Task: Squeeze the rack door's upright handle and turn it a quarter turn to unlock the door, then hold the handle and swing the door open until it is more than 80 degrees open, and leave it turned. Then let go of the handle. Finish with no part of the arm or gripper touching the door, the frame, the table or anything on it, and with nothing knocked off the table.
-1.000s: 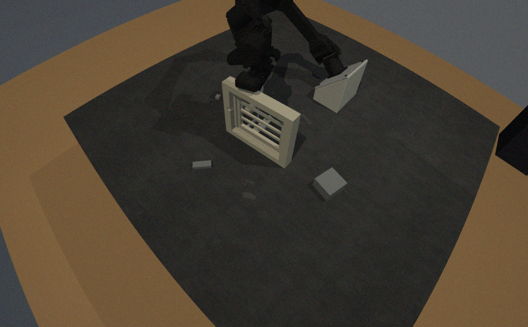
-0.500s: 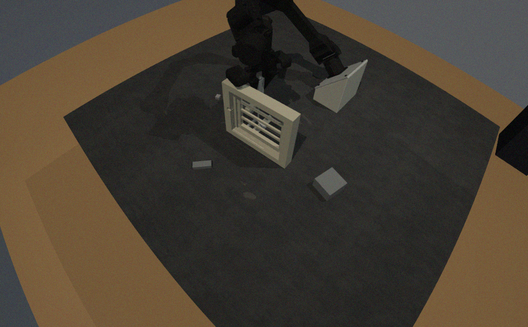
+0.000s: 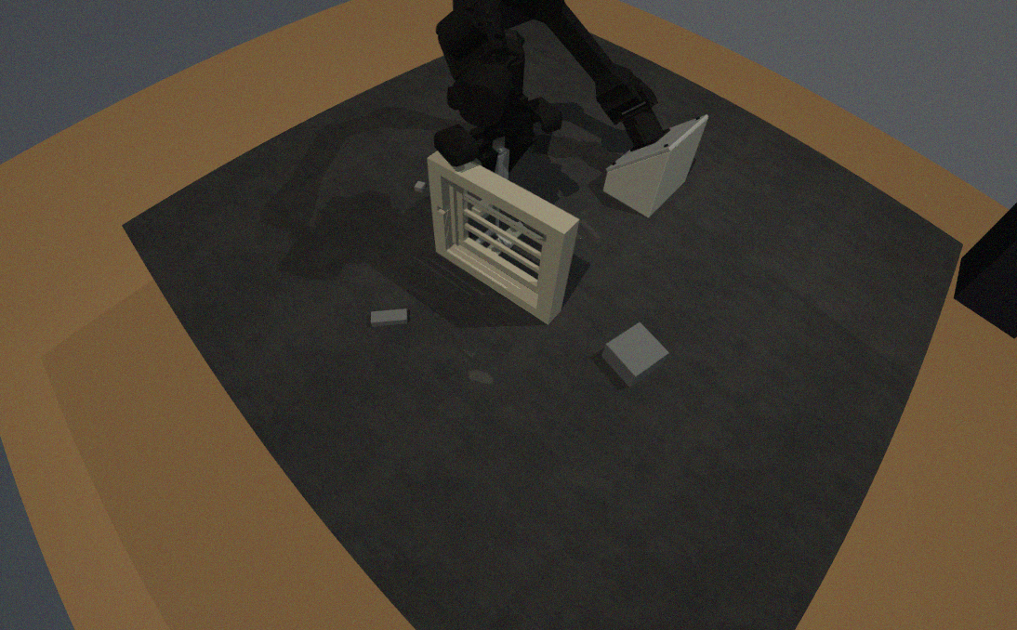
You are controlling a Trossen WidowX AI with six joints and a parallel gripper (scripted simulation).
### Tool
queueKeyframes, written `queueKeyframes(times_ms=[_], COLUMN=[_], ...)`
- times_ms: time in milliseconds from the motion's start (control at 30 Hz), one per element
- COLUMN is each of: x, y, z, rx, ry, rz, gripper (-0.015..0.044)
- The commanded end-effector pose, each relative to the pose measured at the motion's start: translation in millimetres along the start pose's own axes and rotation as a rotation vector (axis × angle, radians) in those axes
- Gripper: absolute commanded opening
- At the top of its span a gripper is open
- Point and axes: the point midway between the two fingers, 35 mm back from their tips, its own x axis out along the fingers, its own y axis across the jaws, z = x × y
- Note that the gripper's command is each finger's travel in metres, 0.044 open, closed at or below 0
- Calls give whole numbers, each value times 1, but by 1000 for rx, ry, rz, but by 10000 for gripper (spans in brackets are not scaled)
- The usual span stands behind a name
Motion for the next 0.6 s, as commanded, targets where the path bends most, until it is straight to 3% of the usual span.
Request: queueKeyframes(times_ms=[0, 67, 400, 567], x=[1, 1, 1, 1], y=[1, 1, 1, 1], z=[-1, -1, -1, -1], rx=[27, 27, 27, -96], ry=[3, 3, 3, 3], rz=[1, 1, 1, 2], gripper=[26, 26, 288, 298])
